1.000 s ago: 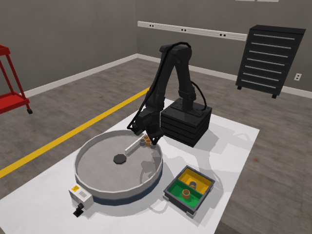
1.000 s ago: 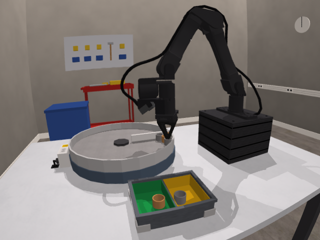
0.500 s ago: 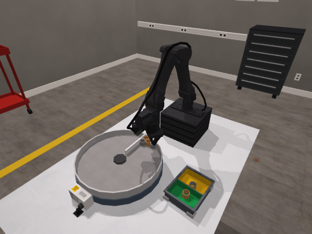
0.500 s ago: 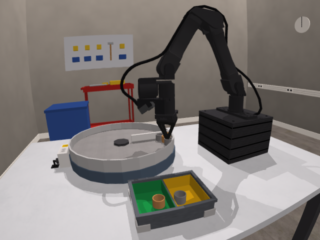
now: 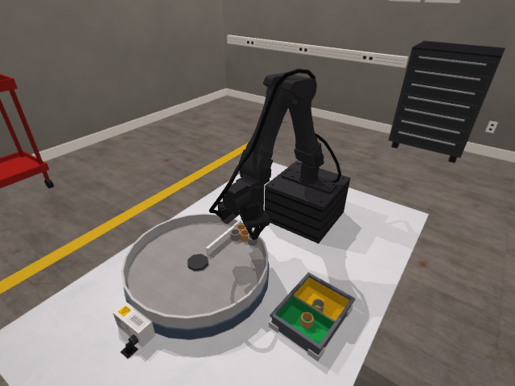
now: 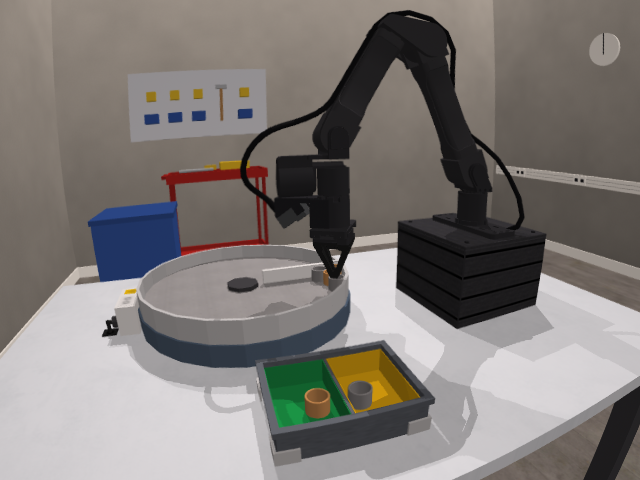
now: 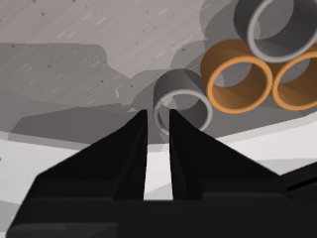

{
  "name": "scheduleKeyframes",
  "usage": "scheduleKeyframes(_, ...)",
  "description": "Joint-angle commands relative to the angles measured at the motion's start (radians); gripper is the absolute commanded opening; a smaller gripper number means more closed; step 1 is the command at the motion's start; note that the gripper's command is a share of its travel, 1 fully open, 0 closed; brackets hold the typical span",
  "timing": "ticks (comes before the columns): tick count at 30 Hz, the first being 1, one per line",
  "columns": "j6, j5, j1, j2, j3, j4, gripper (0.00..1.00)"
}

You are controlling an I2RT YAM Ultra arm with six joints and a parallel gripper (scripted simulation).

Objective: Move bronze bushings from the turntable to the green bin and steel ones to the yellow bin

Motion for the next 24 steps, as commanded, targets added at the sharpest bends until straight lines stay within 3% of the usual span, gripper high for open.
scheduleKeyframes(1, -0.004, -0.006, -0.008, -0.019, 0.015, -0.001, 0.12)
scheduleKeyframes(24, -0.007, -0.006, -0.007, -0.026, -0.01, 0.01, 0.12)
